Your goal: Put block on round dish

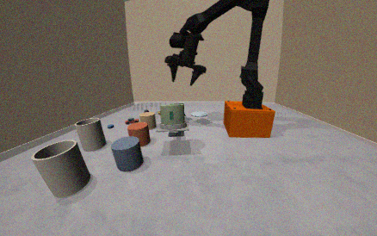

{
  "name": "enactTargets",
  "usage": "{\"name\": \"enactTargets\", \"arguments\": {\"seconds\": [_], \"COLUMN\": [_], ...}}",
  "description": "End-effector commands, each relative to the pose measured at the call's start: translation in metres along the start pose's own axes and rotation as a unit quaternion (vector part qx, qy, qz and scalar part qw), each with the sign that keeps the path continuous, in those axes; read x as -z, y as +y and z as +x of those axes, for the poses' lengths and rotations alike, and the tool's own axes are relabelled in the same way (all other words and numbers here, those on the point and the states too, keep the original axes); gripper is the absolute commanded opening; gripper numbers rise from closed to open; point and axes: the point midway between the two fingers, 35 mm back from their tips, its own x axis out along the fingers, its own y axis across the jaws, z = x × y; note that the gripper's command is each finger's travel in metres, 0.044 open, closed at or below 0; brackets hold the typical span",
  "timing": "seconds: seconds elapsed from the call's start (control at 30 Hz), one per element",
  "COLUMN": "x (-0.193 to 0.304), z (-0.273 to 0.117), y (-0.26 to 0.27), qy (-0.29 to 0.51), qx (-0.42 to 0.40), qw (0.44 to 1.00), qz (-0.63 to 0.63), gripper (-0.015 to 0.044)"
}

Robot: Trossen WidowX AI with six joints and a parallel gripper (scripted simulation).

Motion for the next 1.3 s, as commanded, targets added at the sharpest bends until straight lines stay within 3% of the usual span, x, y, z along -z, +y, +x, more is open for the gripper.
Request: {"name": "enactTargets", "arguments": {"seconds": [0.0, 0.47, 1.27], "x": [-0.010, -0.049, -0.047], "z": [0.013, 0.074, 0.106], "y": [-0.001, 0.000, -0.007], "qy": [0.012, 0.029, 0.029], "qx": [0.026, 0.121, 0.123], "qw": [0.998, 0.965, 0.964], "qz": [0.051, 0.230, 0.232], "gripper": [0.0440, 0.0440, 0.0440]}}
